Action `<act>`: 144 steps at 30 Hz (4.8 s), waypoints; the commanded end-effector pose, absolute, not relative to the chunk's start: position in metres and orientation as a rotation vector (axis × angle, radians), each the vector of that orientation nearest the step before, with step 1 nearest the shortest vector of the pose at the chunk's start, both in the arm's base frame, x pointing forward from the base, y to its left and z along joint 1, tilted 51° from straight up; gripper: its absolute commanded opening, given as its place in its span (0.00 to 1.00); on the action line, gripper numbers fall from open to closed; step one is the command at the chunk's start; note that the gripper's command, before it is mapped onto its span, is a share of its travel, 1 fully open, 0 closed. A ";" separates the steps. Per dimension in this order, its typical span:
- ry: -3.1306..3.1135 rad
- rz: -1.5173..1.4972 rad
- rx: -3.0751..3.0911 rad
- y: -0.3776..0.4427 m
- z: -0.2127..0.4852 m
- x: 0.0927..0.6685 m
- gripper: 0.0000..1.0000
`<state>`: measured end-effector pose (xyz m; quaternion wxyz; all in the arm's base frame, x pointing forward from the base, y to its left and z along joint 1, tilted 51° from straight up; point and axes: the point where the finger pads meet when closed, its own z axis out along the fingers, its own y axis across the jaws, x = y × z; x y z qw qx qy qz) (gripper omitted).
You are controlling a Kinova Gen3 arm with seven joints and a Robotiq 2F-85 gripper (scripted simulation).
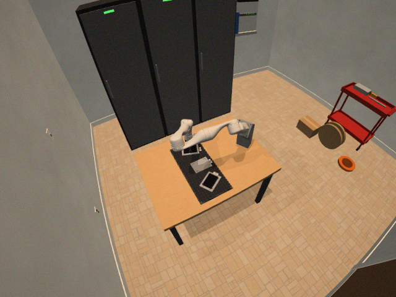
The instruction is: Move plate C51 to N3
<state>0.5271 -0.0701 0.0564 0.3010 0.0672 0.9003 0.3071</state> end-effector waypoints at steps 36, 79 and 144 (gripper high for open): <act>2.389 0.814 0.177 -0.069 0.056 0.528 0.00; 2.389 0.814 0.177 -0.074 0.062 0.523 0.00; 2.371 0.749 0.009 -0.058 0.099 0.487 0.00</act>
